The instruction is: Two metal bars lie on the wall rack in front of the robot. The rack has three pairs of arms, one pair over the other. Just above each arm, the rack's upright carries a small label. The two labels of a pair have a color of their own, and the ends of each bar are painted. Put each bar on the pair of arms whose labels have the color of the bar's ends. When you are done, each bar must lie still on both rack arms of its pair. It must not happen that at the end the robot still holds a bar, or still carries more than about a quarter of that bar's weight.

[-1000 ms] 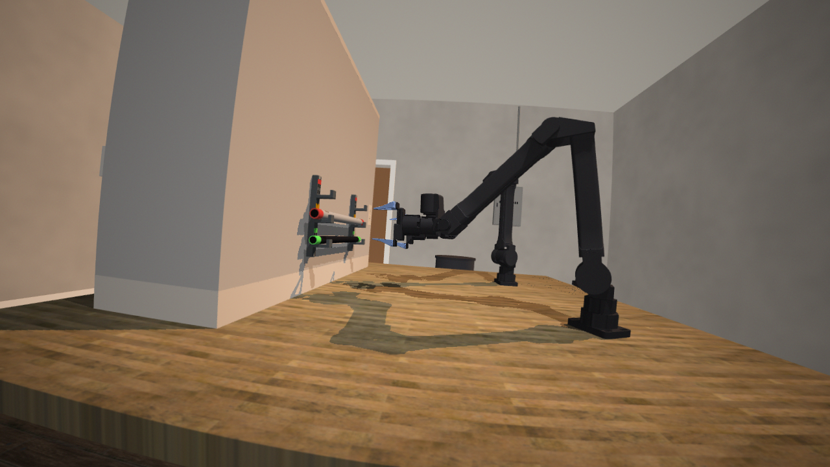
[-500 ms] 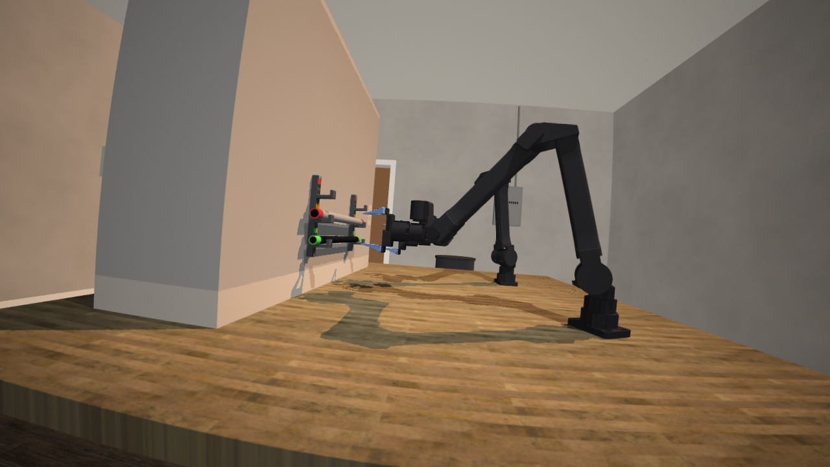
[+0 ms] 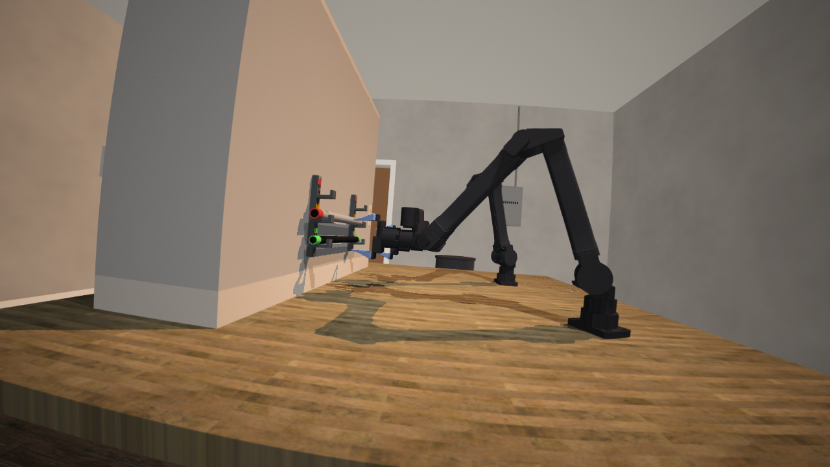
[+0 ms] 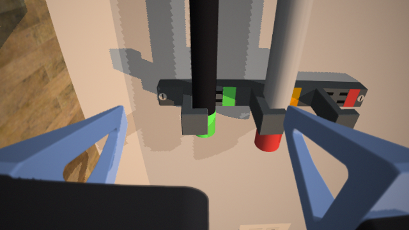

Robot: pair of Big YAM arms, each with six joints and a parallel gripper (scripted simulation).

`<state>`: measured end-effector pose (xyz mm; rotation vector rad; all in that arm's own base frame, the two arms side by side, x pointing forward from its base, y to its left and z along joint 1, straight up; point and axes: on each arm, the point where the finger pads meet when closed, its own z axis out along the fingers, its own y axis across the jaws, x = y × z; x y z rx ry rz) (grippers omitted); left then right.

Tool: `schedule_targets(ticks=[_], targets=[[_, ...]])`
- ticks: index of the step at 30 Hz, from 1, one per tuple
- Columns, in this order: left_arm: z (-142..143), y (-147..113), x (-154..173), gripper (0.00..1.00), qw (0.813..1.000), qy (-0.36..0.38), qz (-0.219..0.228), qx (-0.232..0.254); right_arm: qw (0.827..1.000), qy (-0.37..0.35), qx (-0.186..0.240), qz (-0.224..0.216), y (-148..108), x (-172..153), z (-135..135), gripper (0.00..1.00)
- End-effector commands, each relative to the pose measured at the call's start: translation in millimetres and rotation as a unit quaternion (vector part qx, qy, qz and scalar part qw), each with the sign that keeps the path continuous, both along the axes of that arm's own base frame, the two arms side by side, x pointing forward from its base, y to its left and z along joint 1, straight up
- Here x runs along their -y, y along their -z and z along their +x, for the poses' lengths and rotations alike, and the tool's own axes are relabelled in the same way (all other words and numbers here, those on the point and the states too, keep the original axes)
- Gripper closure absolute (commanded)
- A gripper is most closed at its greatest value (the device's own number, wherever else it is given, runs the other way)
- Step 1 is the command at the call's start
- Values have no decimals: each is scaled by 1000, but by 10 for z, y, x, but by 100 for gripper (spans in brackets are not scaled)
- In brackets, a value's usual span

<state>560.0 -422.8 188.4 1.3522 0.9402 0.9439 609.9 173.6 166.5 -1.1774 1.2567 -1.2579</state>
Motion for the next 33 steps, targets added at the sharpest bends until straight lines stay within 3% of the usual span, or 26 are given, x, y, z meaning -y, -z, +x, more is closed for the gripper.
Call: schedule_targets(ticks=[1, 33], targets=[[226, -131, 46, 0, 1000, -6, -19, 21, 999, 5, 29, 14, -124, 0, 230, 0], [259, -156, 38, 0, 1000, -6, -20, 21, 999, 4, 30, 15, -231, 9, 305, 0]])
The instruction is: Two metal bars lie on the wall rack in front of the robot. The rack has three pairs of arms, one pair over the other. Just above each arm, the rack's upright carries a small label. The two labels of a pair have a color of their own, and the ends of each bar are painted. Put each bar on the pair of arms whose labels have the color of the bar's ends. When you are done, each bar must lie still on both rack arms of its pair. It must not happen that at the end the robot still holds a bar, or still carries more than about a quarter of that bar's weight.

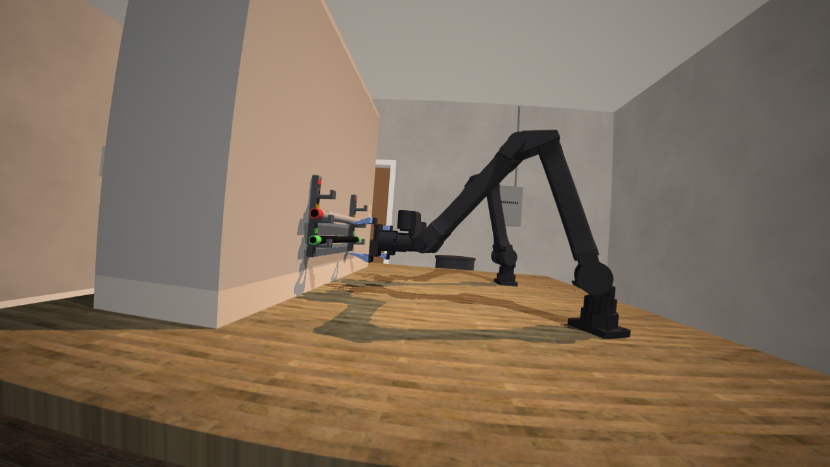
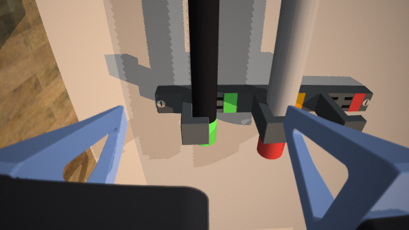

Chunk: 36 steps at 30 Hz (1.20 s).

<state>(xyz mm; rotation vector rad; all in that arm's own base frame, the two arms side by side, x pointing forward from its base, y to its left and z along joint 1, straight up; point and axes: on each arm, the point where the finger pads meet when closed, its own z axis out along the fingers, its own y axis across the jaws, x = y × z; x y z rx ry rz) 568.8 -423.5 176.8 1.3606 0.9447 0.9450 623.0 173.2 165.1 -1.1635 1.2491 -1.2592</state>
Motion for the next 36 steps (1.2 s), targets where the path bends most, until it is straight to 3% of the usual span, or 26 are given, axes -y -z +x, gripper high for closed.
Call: schedule_targets(ticks=[1, 36], targets=[[173, -274, 33, 0, 999, -5, -23, 24, 1000, 4, 23, 12, -252, 5, 180, 0], [199, -270, 36, 0, 999, -5, -23, 23, 1000, 5, 20, 11, -450, 26, 258, 0]])
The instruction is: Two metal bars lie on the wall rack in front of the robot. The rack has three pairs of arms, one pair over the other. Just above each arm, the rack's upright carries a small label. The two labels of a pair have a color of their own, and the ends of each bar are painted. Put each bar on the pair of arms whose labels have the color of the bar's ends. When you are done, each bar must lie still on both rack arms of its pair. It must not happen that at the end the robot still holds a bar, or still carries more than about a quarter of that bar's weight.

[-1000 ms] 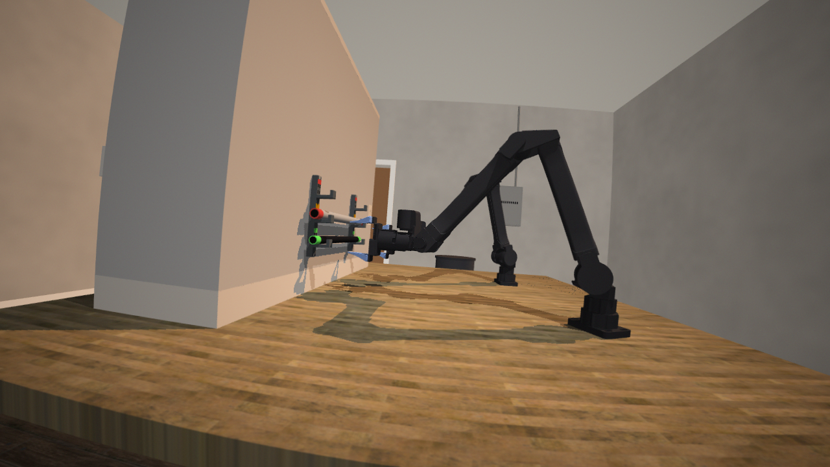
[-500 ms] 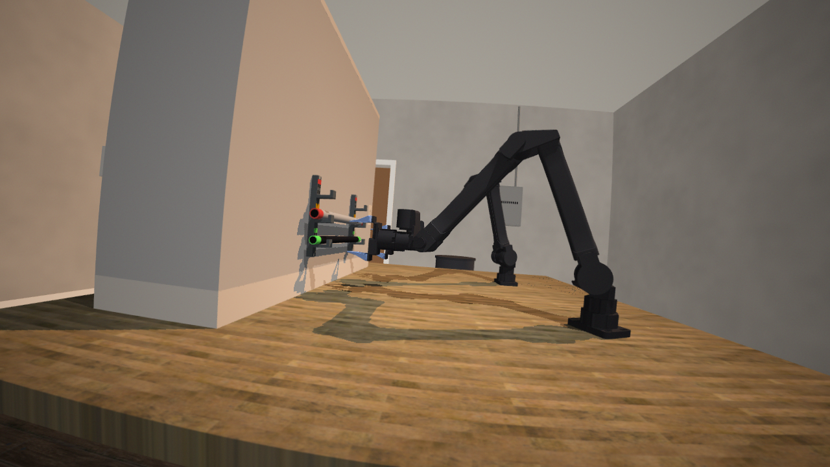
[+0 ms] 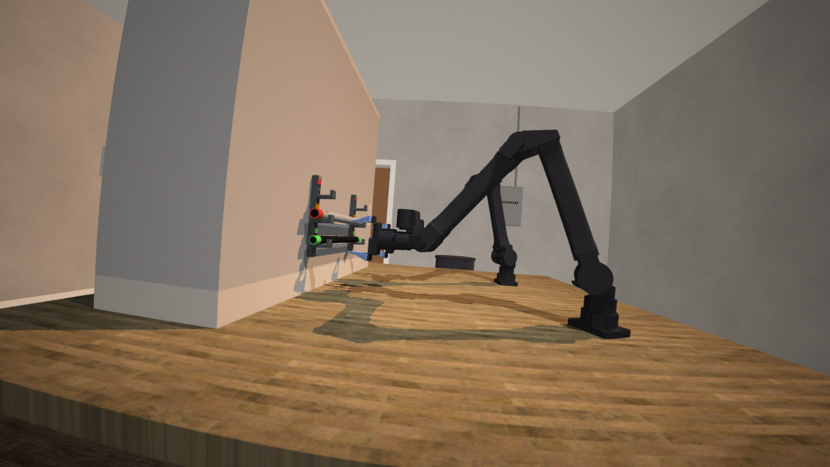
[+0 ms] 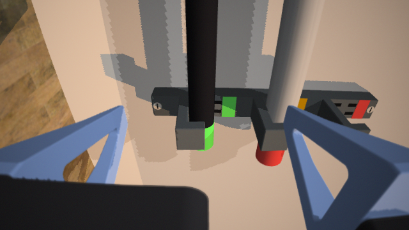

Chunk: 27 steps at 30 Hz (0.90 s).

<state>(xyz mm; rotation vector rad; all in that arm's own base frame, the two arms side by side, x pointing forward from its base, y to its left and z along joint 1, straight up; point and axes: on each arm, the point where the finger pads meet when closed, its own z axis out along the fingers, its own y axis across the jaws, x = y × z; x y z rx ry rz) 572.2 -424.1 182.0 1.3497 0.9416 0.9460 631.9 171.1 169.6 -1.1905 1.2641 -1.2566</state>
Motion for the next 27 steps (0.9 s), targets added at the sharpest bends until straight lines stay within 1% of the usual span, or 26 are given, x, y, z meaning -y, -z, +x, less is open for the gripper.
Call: schedule_targets(ticks=[1, 27], targets=[[165, -218, 30, 0, 1000, -5, -19, 19, 999, 4, 33, 17, -406, 5, 169, 0], [166, -188, 31, 0, 1000, -5, -18, 16, 999, 4, 38, 19, -484, 6, 171, 0]])
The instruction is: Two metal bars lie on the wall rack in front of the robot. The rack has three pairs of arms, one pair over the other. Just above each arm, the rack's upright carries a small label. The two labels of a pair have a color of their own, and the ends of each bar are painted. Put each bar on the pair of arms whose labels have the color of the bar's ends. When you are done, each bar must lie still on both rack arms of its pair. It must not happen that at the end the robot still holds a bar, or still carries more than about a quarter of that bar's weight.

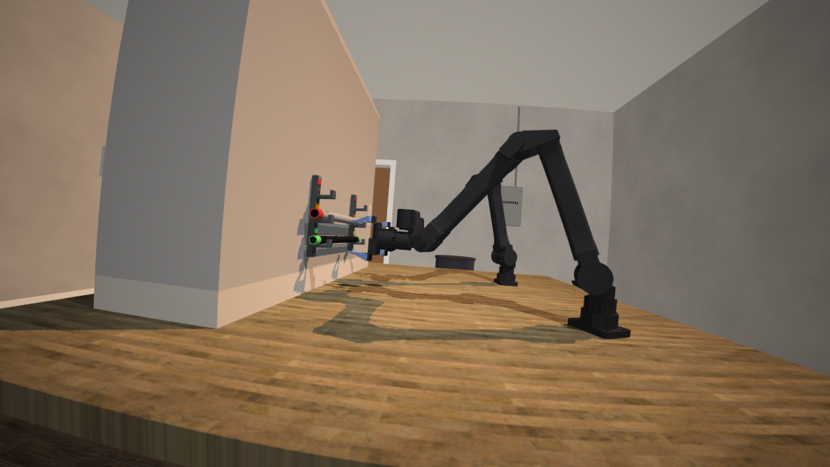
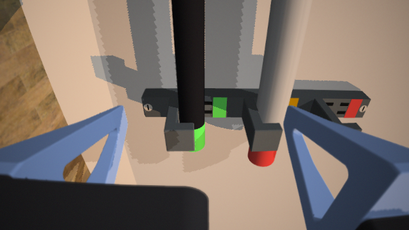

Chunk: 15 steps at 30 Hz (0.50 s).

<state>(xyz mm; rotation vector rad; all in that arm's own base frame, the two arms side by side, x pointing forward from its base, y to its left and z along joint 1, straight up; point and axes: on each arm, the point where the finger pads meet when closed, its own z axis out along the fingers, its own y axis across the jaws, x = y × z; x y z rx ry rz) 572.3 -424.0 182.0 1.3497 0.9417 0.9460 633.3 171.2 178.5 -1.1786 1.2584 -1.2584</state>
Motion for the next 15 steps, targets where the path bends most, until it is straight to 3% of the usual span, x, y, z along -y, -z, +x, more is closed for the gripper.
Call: schedule_targets(ticks=[1, 15], targets=[[165, -187, 32, 0, 1000, -5, -17, 16, 999, 4, 32, 17, -396, 7, 157, 0], [165, -271, 32, 0, 1000, -5, -16, 14, 999, 4, 33, 17, -504, 8, 153, 0]])
